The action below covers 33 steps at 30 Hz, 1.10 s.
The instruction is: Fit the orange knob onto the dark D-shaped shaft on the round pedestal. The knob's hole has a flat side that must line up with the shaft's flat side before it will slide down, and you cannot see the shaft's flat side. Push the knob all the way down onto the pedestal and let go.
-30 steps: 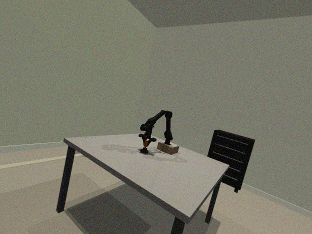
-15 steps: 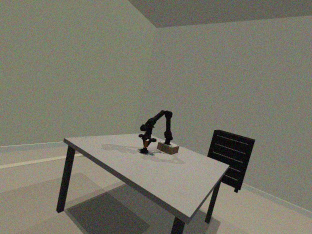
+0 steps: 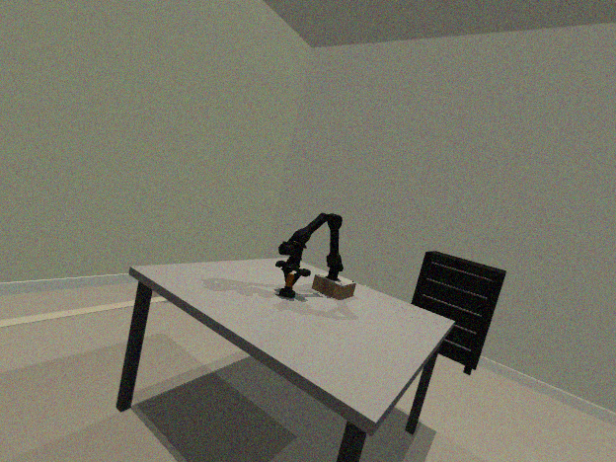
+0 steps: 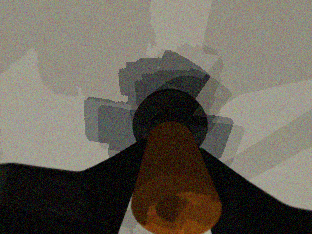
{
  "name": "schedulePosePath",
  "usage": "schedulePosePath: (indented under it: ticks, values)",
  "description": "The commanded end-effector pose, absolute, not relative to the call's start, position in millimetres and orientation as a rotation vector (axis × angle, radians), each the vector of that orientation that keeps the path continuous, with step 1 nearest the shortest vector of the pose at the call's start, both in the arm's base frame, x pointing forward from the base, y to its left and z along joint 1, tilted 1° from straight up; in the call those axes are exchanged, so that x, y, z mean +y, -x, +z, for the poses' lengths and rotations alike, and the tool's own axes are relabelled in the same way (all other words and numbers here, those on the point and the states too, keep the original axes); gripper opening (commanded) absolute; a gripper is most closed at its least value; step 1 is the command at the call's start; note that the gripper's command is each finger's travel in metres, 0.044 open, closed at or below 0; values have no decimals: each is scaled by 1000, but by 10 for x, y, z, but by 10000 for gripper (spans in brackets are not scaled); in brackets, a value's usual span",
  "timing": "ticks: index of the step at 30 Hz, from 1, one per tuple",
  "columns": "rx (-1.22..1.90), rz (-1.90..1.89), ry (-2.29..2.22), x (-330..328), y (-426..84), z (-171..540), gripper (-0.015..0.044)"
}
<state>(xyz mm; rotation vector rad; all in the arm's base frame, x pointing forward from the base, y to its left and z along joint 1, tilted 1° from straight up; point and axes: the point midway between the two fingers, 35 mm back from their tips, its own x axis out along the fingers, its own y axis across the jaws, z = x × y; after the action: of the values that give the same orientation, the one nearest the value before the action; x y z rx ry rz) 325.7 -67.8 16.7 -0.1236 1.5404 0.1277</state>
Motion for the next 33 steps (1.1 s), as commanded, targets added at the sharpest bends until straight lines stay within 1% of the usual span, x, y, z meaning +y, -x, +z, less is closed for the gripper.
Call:
schedulePosePath:
  ticks: [1,15,31,32,33]
  values:
    - [1538,128,124,-676,-3261,132,0]
    - [1541,128,124,-674,-3252,90,0]
    - [1541,128,124,-674,-3252,90,420]
    - [1541,128,124,-674,-3252,90,440]
    - [1541,128,124,-674,-3252,90,440]
